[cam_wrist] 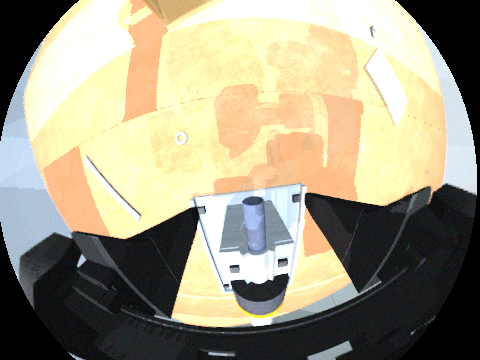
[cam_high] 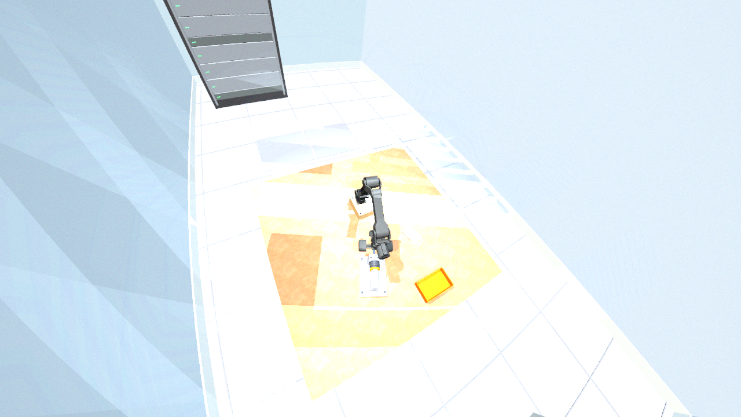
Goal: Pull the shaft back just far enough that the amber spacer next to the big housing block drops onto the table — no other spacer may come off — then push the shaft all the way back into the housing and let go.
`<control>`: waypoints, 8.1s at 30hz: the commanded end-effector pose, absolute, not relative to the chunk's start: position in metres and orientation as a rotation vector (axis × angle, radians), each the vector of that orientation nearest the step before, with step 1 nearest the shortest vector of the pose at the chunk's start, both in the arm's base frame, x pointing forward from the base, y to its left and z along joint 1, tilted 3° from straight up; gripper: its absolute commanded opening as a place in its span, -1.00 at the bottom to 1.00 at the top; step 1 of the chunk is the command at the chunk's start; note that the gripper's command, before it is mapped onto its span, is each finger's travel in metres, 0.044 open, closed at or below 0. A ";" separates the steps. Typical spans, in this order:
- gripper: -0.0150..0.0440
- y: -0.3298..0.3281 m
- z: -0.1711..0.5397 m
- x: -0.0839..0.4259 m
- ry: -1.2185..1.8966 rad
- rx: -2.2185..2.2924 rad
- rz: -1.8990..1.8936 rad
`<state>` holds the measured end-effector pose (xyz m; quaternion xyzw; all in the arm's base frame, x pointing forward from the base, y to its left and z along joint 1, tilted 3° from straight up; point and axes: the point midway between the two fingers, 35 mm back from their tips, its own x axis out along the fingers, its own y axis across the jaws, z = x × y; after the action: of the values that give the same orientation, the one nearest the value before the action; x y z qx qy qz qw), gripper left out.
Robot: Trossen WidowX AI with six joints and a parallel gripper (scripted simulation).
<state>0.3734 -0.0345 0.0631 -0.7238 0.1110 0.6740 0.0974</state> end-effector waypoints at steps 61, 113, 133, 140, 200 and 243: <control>-0.49 -0.035 0.046 0.375 0.329 -2.144 1.994; -0.49 -0.030 0.044 0.357 0.324 -2.146 1.999; -0.49 -0.029 0.044 0.355 0.324 -2.145 2.000; -0.49 -0.029 0.044 0.354 0.324 -2.145 2.000; -0.49 -0.027 0.043 0.348 0.324 -2.145 2.000; -0.49 -0.026 0.043 0.343 0.324 -2.145 2.000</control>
<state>0.3451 -0.0265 0.0422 -0.7246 0.1093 0.6739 0.0940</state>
